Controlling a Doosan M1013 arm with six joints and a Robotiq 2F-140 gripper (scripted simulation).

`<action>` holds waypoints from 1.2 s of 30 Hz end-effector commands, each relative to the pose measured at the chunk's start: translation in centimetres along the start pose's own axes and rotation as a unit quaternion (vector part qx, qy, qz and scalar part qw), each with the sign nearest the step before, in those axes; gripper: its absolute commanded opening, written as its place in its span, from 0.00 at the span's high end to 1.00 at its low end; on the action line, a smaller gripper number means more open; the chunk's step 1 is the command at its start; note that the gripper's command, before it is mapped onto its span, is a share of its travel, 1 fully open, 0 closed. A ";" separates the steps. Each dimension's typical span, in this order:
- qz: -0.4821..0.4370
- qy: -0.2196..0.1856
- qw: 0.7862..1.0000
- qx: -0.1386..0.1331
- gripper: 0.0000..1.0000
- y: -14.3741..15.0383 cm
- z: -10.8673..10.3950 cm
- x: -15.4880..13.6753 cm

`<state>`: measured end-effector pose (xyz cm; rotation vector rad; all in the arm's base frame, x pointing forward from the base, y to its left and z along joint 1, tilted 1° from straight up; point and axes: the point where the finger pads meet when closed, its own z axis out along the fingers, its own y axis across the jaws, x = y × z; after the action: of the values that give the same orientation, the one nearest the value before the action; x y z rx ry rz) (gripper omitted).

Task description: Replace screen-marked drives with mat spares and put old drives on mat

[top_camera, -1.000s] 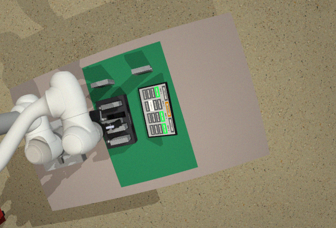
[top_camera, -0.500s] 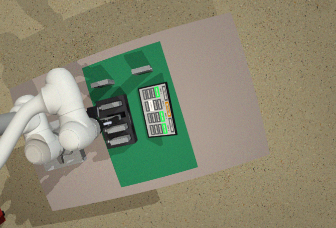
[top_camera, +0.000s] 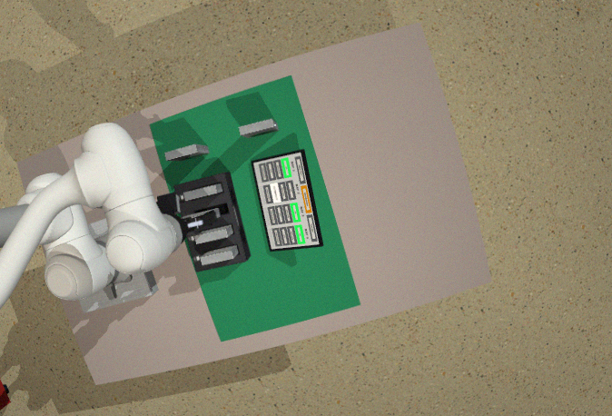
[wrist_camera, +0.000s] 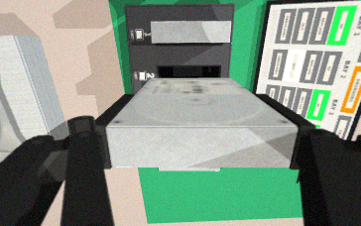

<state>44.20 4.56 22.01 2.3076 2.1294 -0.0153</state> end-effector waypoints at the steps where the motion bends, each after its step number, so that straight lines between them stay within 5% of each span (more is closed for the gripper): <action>1: 0.000 0.000 1.000 0.000 0.90 0.0 0.0 0.0; 36: 0.000 0.000 1.000 0.000 0.90 0.0 2.9 0.0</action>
<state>44.18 4.54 19.47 2.3077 2.1295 -0.0152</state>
